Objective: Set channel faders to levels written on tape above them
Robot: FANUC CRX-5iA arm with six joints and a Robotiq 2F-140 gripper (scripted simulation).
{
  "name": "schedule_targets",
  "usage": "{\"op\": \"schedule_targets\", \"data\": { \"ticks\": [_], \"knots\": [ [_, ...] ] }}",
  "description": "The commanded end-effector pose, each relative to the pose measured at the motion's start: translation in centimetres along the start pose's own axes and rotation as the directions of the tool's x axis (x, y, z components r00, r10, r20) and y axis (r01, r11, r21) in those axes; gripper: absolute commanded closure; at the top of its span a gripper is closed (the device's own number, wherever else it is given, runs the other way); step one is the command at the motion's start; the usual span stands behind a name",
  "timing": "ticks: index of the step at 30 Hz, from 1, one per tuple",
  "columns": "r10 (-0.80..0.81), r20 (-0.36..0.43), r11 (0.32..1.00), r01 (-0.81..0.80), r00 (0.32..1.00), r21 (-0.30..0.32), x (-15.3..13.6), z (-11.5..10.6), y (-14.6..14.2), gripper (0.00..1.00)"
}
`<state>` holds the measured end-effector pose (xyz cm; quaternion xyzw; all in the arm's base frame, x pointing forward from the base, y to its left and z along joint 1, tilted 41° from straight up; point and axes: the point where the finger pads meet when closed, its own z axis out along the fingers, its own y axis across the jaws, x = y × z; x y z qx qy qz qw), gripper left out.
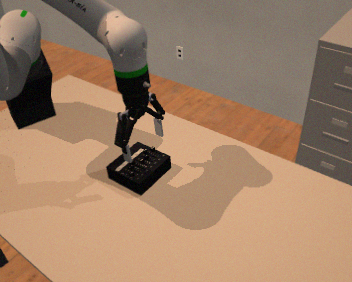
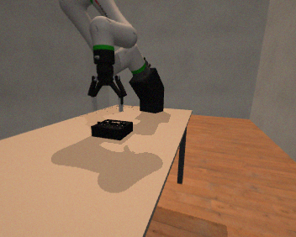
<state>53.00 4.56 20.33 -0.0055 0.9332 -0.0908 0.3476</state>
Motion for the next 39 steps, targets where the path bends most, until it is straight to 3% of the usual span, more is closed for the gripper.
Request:
{"op": "schedule_targets", "data": {
  "ticks": [1,6,10,12,14,15,20,29,31,32,34,39],
  "knots": [
    [0.005,0.000,1.000,-0.005,1.000,0.000,0.0,0.0,0.0,0.00],
    [0.147,-0.001,0.989,-0.147,0.989,0.004,0.3,-0.6,0.1,0.00],
    [0.414,-0.002,0.910,-0.414,0.910,0.011,0.8,-1.6,0.2,0.00],
    [0.497,-0.005,0.868,-0.497,0.868,0.012,1.2,-2.3,0.2,0.00],
    [0.497,-0.005,0.868,-0.497,0.868,0.012,1.2,-2.3,0.2,0.00],
    [0.620,-0.004,0.785,-0.620,0.785,0.016,1.5,-2.7,0.2,0.00],
    [0.779,-0.018,0.627,-0.779,0.627,0.017,2.6,-4.3,0.2,0.00],
    [0.971,-0.012,0.237,-0.971,0.237,0.034,3.4,-5.5,0.1,0.00],
    [0.971,-0.012,0.237,-0.971,0.237,0.034,3.4,-5.5,0.1,0.00],
    [0.995,0.009,0.102,-0.994,0.102,0.036,3.4,-5.5,0.1,0.00],
    [0.999,0.026,0.030,-0.999,0.031,0.033,3.4,-5.5,0.1,0.00],
    [0.999,0.032,0.013,-0.999,0.014,0.032,3.4,-5.5,0.1,0.00]
  ]
}}
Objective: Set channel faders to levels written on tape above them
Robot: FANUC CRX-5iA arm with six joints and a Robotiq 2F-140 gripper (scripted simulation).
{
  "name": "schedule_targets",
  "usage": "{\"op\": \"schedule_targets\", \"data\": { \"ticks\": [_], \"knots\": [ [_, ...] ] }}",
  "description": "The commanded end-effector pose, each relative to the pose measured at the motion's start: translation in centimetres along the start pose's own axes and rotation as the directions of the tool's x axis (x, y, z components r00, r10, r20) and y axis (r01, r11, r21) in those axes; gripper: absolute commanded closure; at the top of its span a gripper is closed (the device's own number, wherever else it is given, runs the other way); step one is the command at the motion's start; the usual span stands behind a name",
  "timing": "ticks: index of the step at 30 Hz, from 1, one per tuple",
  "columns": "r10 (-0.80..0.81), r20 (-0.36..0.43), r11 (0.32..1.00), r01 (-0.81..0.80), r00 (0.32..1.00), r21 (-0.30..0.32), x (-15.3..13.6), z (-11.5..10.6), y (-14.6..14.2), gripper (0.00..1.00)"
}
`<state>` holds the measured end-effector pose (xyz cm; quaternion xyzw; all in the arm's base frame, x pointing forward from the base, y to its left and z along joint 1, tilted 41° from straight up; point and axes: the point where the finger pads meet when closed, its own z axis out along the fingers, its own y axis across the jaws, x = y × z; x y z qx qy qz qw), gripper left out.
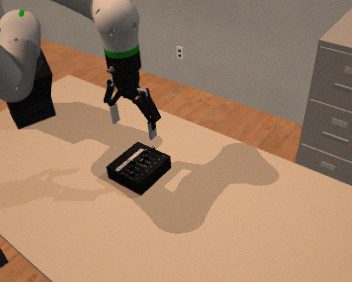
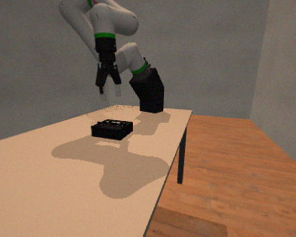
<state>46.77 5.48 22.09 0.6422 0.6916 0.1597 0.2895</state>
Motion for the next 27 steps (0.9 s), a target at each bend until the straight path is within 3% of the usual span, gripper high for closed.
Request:
{"op": "schedule_targets", "data": {
  "ticks": [1,9,13,18,24,26,27],
  "knots": [
    [0.049,0.051,0.998,-0.048,0.997,-0.026,-0.2,0.0,0.1,0.00],
    [-0.007,0.051,1.000,0.008,0.999,-0.024,-0.1,0.2,0.4,0.00],
    [-0.206,0.052,0.978,0.207,0.977,-0.018,0.1,0.7,1.4,0.00],
    [-0.484,0.058,0.874,0.485,0.873,-0.011,0.4,2.0,3.8,0.00],
    [-0.719,0.081,0.692,0.721,0.690,-0.003,0.5,3.9,6.7,0.00],
    [-0.719,0.081,0.692,0.721,0.690,-0.003,0.5,3.9,6.7,0.00],
    [-0.810,0.086,0.582,0.813,0.580,0.004,0.4,4.2,7.1,0.00]
  ]
}}
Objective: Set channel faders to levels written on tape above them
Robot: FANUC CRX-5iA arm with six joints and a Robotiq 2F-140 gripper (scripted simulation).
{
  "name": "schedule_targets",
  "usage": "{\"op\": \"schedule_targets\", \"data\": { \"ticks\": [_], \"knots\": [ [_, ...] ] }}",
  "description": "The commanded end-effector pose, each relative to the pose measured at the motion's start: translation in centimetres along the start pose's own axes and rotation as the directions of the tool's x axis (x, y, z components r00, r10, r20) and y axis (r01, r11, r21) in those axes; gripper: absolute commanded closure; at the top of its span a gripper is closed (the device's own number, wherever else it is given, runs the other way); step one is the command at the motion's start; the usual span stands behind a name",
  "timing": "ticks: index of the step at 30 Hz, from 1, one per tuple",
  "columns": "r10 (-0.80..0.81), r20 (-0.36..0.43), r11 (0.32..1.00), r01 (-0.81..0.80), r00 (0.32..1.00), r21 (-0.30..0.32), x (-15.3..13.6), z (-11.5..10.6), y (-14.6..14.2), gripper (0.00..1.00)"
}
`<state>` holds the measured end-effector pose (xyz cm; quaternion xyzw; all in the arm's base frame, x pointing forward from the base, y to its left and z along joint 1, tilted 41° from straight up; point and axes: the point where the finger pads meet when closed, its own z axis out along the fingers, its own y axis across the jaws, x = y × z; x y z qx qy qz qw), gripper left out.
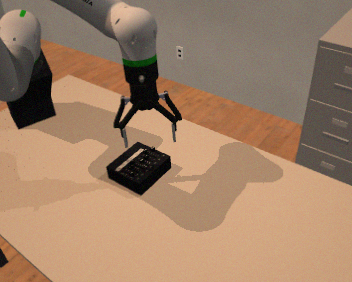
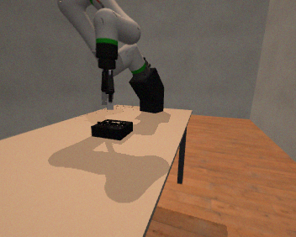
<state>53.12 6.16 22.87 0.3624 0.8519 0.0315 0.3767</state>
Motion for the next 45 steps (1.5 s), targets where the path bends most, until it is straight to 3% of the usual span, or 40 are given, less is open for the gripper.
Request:
{"op": "schedule_targets", "data": {
  "ticks": [1,6,13,45],
  "knots": [
    [-0.274,-0.021,0.962,0.274,0.961,-0.019,-1.07,1.49,1.37,0.00],
    [-0.489,-0.009,0.872,0.488,0.872,-0.029,-1.65,2.30,2.03,0.00],
    [-0.730,-0.025,0.683,0.728,0.683,-0.059,-1.70,2.36,2.08,0.00],
    [-0.730,-0.025,0.683,0.728,0.683,-0.059,-1.70,2.36,2.08,0.00]
  ]
}}
